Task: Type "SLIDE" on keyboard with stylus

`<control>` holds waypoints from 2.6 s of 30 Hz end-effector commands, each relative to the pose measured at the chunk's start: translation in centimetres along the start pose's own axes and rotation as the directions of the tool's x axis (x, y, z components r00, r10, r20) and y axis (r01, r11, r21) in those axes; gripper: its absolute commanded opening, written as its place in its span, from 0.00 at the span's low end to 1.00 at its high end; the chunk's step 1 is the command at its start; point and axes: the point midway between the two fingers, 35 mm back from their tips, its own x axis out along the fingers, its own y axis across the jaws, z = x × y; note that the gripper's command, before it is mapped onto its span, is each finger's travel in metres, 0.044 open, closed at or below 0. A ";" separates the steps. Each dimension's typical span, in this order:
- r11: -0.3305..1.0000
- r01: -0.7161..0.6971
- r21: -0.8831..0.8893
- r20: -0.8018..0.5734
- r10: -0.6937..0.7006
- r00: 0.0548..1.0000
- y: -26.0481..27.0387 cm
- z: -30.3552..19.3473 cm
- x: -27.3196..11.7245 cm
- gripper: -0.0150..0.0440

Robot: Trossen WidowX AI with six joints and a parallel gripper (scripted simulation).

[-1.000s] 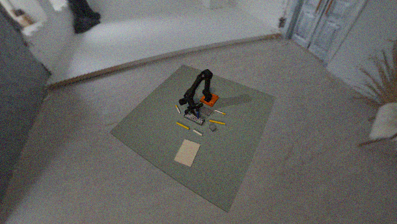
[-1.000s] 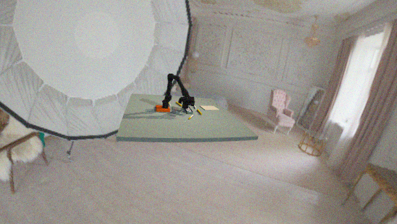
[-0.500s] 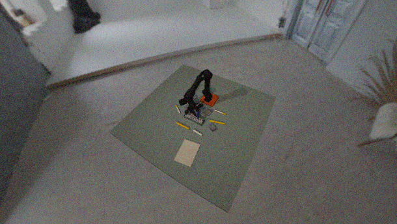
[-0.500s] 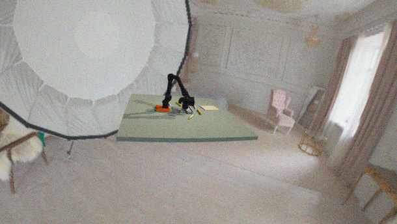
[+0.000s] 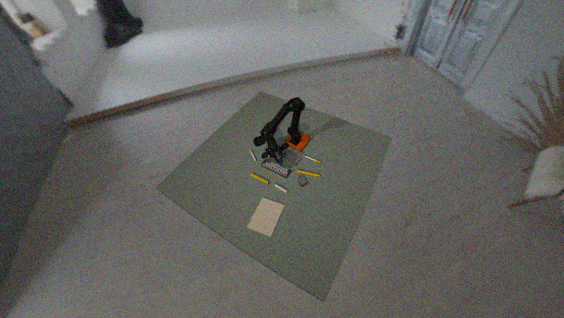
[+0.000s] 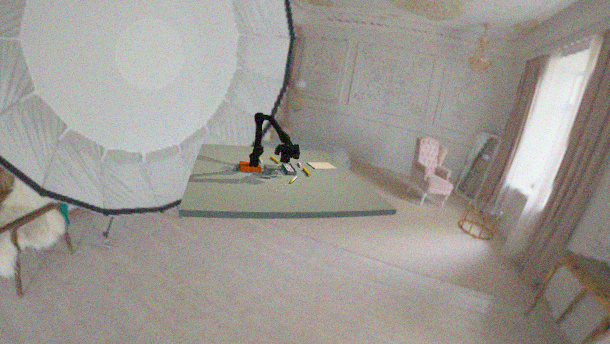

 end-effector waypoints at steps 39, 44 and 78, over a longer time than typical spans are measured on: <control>1.000 0.000 -0.003 0.005 0.000 1.000 2.7 5.6 -6.8 0.25; 1.000 0.000 -0.003 0.005 0.000 1.000 2.7 5.6 -6.8 0.25; 1.000 0.000 -0.003 0.005 0.000 1.000 2.6 6.4 -6.5 0.39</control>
